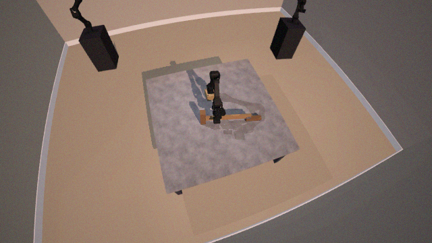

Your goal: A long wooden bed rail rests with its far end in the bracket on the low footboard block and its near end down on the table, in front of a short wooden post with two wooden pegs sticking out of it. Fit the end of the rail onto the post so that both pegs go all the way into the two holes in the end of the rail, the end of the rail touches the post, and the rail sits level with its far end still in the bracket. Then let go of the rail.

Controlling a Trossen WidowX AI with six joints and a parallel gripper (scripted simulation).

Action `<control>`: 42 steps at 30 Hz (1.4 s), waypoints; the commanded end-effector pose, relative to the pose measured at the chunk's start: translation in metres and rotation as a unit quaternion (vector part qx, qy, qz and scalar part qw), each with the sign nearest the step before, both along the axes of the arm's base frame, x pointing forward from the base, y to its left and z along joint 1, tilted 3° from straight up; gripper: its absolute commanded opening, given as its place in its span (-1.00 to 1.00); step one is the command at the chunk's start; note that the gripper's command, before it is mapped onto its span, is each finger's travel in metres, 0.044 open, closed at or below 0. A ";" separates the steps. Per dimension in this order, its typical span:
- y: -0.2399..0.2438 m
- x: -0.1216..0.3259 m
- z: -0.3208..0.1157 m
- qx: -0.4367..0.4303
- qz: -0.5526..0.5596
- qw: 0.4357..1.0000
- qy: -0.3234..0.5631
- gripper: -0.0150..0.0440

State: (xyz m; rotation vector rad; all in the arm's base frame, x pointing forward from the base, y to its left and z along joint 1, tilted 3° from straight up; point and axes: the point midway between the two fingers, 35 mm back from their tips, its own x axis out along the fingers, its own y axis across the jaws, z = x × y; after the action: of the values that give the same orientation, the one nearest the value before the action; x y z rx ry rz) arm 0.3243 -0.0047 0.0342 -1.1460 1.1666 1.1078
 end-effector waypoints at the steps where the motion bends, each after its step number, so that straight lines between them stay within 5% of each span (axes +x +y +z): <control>1: -0.004 0.000 0.000 -0.002 0.000 1.000 -0.001 -0.49; 17: -0.009 -0.001 0.001 -0.002 0.000 1.000 -0.001 -0.49; 34: -0.003 0.000 0.000 0.001 0.002 1.000 -0.001 1.00; 42: 0.012 0.001 0.016 0.000 0.001 1.000 -0.001 1.00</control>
State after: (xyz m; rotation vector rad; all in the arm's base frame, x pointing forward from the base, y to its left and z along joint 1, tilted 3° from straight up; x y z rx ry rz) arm 0.3224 -0.0052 0.0364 -1.1392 1.1696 1.1161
